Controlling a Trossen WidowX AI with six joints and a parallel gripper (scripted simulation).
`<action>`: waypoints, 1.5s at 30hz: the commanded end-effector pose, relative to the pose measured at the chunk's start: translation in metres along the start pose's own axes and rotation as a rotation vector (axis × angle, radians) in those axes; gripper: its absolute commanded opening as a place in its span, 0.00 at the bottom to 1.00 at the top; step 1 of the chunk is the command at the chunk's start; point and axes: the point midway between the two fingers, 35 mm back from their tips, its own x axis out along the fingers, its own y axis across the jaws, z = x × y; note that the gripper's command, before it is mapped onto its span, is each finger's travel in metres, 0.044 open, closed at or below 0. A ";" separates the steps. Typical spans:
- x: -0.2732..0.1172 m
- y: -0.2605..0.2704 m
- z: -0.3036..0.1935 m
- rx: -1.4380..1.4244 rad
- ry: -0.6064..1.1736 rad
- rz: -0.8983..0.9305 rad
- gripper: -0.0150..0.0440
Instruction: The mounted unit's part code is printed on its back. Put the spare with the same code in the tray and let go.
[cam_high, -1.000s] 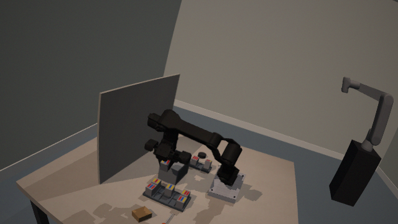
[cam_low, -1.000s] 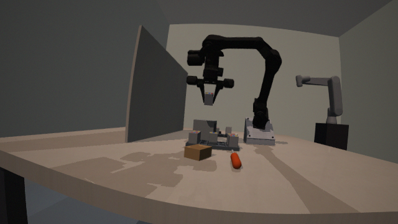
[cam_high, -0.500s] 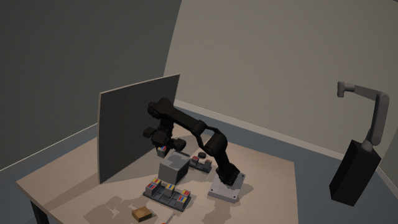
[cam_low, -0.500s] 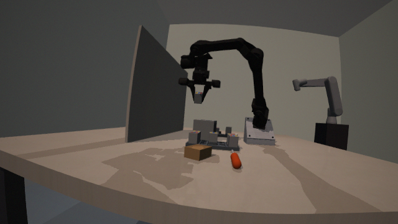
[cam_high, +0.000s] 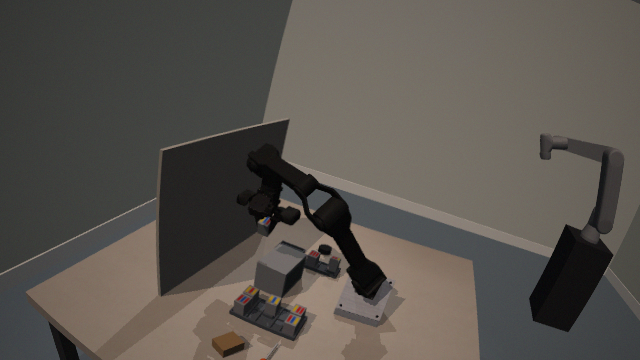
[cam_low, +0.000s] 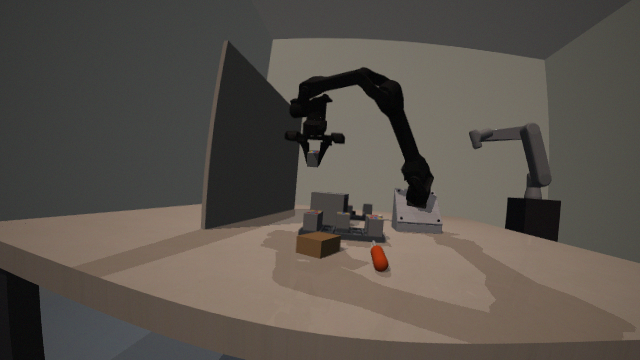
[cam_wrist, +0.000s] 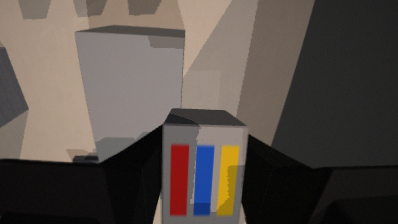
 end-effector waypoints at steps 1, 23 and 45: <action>-0.001 -0.008 -0.028 -0.006 0.006 -0.002 0.25; 0.015 -0.011 -0.162 -0.074 -0.031 0.007 0.25; 0.035 0.006 -0.231 -0.124 -0.064 0.004 0.25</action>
